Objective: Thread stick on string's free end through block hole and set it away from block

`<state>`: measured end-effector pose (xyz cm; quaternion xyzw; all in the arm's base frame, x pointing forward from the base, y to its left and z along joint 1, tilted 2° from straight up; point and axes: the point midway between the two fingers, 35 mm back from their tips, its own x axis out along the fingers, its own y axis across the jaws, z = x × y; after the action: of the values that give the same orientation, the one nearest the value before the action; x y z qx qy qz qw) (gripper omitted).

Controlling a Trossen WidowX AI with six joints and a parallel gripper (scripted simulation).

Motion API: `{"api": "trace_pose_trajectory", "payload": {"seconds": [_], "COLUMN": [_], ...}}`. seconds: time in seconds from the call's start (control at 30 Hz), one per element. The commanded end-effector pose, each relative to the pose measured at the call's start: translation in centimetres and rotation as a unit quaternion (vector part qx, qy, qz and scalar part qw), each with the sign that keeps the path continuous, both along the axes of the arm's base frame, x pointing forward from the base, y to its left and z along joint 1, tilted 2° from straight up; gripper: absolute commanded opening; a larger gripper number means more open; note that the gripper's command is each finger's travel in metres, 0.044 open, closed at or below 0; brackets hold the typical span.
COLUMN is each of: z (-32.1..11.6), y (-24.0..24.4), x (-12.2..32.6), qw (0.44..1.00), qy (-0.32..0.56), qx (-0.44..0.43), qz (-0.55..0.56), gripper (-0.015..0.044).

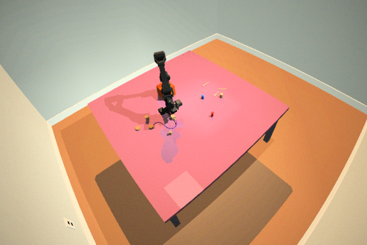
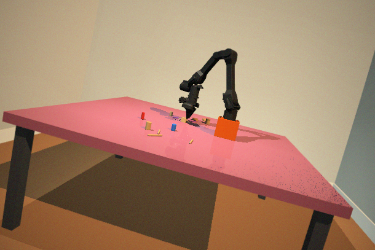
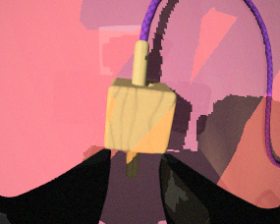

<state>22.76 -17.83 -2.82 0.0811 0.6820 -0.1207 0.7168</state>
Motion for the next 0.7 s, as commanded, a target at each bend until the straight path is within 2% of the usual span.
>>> {"api": "trace_pose_trajectory", "payload": {"seconds": [0.0,0.67], "z": [-1.42,-1.98], "y": [0.16,0.19], "x": [-0.31,-0.37], "qw": [1.000,1.000], "qy": [0.007,0.007], "qx": [0.004,0.004], "qz": [0.001,0.001], "gripper": [0.0122,0.0122]}}
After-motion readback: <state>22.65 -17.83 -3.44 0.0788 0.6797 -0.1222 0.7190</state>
